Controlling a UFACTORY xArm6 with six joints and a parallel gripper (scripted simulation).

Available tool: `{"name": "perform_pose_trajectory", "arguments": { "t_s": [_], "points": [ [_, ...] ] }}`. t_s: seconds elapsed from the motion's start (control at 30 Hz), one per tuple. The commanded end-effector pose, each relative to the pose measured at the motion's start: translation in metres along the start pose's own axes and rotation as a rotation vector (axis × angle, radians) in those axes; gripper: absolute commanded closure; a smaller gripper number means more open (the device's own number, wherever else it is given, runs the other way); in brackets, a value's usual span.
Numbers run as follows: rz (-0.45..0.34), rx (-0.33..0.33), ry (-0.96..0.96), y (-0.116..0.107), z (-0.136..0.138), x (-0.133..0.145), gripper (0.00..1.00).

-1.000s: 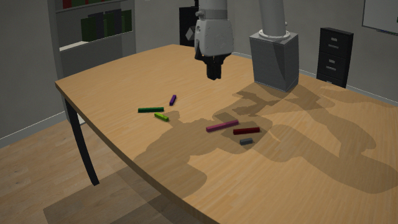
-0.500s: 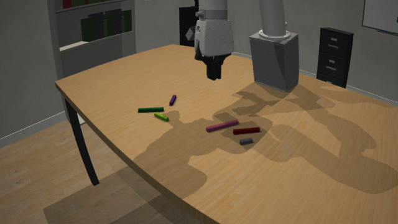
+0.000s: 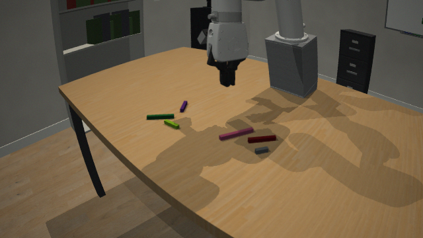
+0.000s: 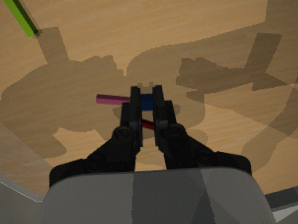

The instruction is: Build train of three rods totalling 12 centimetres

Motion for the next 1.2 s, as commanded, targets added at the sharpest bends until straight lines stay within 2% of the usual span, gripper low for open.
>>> {"name": "perform_pose_trajectory", "arguments": {
  "t_s": [0.0,0.77,1.17],
  "points": [
    [-0.008,-0.005,0.000,0.002,-0.001,0.000,0.96],
    [-0.007,-0.005,0.000,0.029,0.000,0.000,0.96],
    [-0.007,-0.005,0.000,0.055,0.000,0.001,0.96]
  ]
}}
Point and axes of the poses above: the point where the finger pads meet when closed, its own y axis out along the fingers, its own z axis across the jaws, x = y × z, the point moved 3 cm from there along -y, back along the fingers, and after that the axes turned 7 degrees about y, right-handed, at the moved point
